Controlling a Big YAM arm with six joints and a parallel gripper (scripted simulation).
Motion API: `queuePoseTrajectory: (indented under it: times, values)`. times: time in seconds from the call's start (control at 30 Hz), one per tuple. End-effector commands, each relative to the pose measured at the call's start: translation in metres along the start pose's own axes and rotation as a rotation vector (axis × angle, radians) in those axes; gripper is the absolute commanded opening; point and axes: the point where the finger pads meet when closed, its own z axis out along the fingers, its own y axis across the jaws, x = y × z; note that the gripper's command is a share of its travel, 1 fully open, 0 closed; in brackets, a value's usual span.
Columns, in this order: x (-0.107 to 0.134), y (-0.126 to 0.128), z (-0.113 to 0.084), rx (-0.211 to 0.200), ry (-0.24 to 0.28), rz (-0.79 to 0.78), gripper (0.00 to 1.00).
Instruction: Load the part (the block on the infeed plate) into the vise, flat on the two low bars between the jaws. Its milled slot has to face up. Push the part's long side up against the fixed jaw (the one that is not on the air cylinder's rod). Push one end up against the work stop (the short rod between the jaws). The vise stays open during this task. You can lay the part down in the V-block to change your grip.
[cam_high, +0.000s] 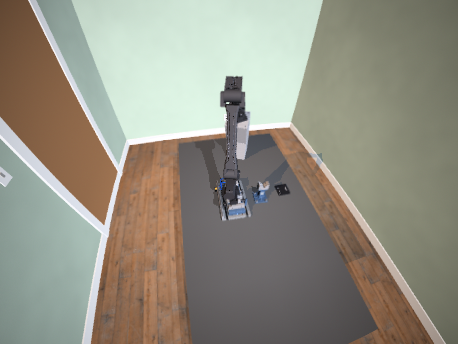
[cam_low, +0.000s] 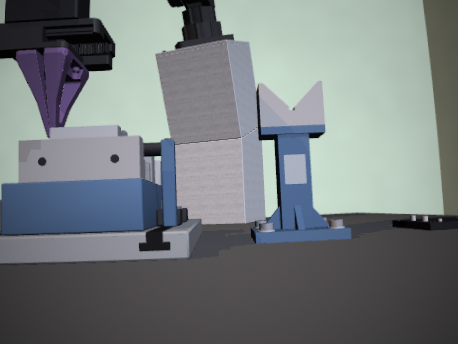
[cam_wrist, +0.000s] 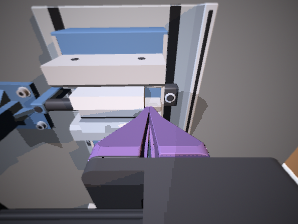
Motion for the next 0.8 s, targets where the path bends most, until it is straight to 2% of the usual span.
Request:
queuePoseTrajectory:
  times: [0.0,0.3,0.43,0.77]
  values:
    - [-0.009,0.010,-0.007,-0.002,-0.022,-0.009,0.00]
    - [-0.014,0.004,-0.007,-0.003,-0.025,-0.025,0.00]
    - [-0.013,-0.012,-0.007,0.003,-0.021,-0.006,0.00]
    - [-0.011,-0.017,-0.003,0.001,-0.015,-0.009,0.00]
